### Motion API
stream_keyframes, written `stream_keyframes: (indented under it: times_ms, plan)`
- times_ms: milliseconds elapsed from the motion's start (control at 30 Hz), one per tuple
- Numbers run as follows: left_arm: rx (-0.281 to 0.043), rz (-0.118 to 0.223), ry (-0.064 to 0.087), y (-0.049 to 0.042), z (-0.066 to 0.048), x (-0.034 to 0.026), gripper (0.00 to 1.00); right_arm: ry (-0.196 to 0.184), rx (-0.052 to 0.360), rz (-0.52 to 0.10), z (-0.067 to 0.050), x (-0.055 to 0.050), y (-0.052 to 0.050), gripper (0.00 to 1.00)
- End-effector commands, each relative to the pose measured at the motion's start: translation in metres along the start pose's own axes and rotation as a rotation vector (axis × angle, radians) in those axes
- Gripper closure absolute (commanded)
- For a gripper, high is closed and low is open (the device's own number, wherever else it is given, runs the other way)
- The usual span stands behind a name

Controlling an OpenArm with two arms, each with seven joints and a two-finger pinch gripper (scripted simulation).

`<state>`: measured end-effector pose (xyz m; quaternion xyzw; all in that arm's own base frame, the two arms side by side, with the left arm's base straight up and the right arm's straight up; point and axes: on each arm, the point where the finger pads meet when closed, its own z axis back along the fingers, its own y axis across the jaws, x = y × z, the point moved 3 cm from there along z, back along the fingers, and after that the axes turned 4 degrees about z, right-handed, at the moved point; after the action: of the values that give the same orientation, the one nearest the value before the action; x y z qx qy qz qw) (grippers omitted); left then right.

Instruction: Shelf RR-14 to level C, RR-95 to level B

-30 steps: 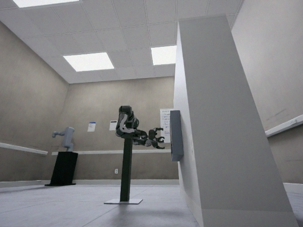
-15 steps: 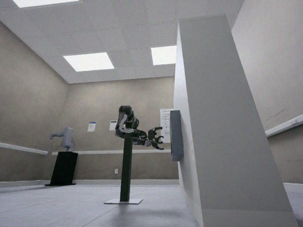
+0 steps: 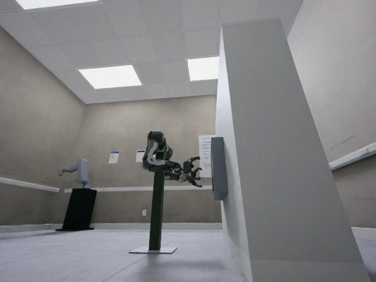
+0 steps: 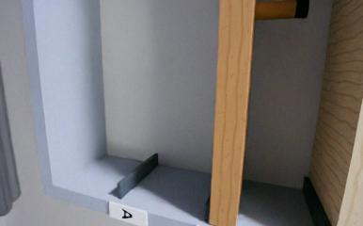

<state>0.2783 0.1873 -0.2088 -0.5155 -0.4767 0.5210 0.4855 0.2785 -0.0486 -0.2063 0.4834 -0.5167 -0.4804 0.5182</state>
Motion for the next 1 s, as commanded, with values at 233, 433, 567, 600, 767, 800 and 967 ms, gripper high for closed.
stream_keyframes:
  times_ms: [233, 433, 567, 600, 767, 800, 967]
  plan:
    - [-0.014, -0.005, -0.003, -0.0034, 0.0025, 0.0008, 0.01, -0.004, -0.002, -0.001, 0.0026, 0.0012, 0.0008, 0.01]
    - [-0.014, -0.005, -0.003, -0.0034, 0.0028, 0.0008, 0.0, -0.004, -0.002, -0.001, 0.0029, 0.0012, 0.0008, 0.0]
    - [-0.014, -0.005, -0.003, -0.0034, 0.0028, 0.0008, 0.0, -0.004, -0.002, -0.001, 0.0029, 0.0012, 0.0008, 0.0]
    - [-0.014, -0.005, -0.003, -0.0034, 0.0028, 0.0008, 0.0, -0.004, -0.002, -0.001, 0.0029, 0.0012, 0.0008, 0.0]
    - [-0.014, -0.005, -0.003, -0.0034, 0.0028, 0.0008, 0.0, -0.004, -0.002, -0.001, 0.0029, 0.0012, 0.0008, 0.0]
    - [-0.014, -0.005, -0.003, -0.0034, 0.0028, 0.0008, 0.0, -0.004, -0.002, -0.001, 0.0029, 0.0012, 0.0008, 0.0]
    - [-0.014, -0.005, -0.003, -0.0034, 0.0028, 0.0008, 0.0, -0.004, -0.002, -0.001, 0.0029, 0.0012, 0.0008, 0.0]
